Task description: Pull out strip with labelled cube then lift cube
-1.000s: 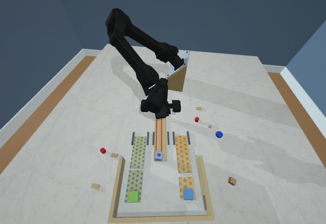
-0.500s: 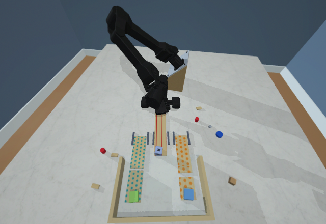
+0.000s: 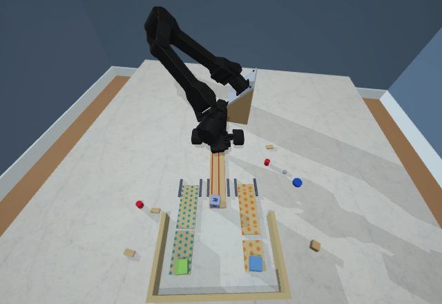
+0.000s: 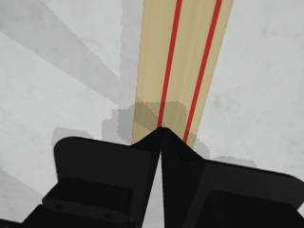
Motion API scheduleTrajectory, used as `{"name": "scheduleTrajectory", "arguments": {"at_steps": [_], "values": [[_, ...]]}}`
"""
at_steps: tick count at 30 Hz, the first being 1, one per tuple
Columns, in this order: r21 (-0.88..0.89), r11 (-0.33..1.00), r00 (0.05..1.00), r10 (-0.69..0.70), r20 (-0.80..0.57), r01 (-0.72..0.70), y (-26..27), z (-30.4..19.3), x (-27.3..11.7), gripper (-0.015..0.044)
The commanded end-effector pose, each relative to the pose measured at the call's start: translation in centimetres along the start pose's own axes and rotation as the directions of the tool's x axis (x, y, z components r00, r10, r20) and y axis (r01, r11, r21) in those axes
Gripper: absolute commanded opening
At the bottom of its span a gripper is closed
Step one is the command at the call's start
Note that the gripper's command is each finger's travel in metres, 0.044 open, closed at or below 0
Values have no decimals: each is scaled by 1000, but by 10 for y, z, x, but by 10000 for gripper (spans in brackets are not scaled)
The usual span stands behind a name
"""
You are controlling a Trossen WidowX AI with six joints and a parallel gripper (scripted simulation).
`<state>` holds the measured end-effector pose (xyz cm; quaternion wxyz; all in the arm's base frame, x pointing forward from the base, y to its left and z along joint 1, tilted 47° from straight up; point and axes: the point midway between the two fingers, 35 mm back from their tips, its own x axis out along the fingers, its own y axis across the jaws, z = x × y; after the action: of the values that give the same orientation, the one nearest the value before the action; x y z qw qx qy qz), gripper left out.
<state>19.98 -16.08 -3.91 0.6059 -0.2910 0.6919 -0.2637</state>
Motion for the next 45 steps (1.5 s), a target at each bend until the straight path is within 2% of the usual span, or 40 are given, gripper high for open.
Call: {"name": "scheduleTrajectory", "arguments": {"at_steps": [1,20,26,29,35,45], "values": [[-10,1000,1000,6,-27,-6,2,-10,4,0],[-10,1000,1000,6,-27,-6,2,-10,4,0],[-8,1000,1000,8,-24,-8,0,2,-40,0],[-9,1000,1000,8,-25,-8,0,2,-41,0],[148,989,1000,8,-24,-4,-1,28,-41,157],[154,988,1000,8,-23,-4,-3,68,-44,420]]}}
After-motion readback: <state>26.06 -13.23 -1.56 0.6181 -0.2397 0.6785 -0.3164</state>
